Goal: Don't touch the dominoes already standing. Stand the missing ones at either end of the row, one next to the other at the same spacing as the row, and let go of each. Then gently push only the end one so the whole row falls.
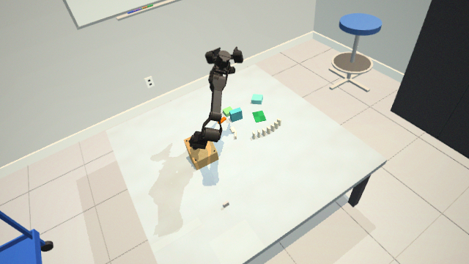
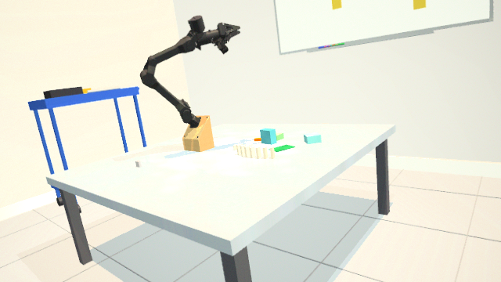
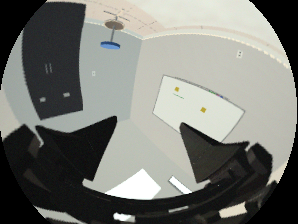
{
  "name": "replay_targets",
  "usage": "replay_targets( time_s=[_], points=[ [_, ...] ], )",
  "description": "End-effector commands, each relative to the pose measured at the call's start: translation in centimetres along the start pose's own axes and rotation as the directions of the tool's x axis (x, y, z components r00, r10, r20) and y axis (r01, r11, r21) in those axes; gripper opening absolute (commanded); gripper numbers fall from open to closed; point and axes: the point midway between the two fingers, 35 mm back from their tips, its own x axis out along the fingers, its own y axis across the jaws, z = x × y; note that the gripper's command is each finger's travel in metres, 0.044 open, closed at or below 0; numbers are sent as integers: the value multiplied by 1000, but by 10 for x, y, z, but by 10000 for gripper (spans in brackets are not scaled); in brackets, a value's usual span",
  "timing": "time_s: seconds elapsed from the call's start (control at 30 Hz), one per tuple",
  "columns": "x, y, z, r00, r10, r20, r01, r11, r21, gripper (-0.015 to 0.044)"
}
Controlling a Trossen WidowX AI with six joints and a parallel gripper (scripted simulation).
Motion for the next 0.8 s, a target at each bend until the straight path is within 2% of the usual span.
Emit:
replay_targets(
  time_s=[0.0, 0.13, 0.33, 0.57, 0.77],
  points=[
    [25, -2, 62, 979, -1, 204, 15, 998, -65, 440],
    [38, -3, 121, 923, -5, 385, 51, 992, -111, 440],
    [41, -12, 223, 743, -28, 669, 159, 978, -135, 440],
    [15, -28, 333, 419, -63, 906, 335, 938, -90, 440],
    [-28, -45, 412, 87, -81, 993, 498, 867, 27, 440]
  ],
)
